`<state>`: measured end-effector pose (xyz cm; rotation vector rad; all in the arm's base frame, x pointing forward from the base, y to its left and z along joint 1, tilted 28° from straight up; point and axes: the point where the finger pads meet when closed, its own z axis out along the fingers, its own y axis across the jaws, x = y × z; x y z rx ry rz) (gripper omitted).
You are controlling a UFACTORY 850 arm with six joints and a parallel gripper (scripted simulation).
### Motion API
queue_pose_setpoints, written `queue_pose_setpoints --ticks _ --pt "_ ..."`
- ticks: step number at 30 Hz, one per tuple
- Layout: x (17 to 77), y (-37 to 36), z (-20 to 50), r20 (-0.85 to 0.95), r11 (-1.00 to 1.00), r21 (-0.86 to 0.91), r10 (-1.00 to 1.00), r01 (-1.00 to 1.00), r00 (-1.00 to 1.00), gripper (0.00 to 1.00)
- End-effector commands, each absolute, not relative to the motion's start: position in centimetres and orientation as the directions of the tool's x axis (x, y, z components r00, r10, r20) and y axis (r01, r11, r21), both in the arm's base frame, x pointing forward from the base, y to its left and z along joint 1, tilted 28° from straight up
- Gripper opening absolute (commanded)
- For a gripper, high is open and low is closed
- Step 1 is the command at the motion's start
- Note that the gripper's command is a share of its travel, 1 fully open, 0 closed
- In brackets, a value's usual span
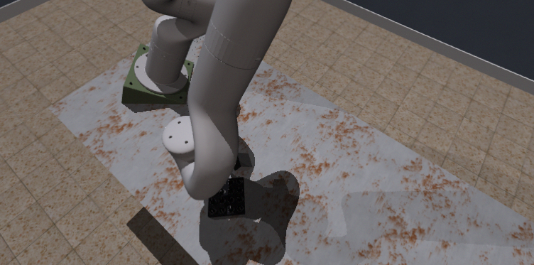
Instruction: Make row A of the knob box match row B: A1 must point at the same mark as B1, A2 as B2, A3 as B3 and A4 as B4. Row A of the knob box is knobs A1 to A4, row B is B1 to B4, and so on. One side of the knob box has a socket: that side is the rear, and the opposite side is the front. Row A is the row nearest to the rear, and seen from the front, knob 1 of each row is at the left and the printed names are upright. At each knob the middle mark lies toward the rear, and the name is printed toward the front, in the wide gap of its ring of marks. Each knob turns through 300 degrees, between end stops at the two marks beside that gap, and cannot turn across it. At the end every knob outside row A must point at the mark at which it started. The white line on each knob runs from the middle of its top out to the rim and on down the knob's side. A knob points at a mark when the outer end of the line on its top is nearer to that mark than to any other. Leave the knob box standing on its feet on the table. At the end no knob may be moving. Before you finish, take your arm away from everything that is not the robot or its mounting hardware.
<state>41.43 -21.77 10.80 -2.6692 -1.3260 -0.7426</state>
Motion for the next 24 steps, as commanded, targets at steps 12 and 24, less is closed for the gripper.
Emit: queue_pose_setpoints --ticks 12,24 --pt "41.47 -21.83 10.85 0.450 -0.625 0.149 0.733 0.766 0.511 0.08" --pt "41.47 -21.83 10.85 0.450 -0.625 0.149 0.733 0.766 0.511 0.08"
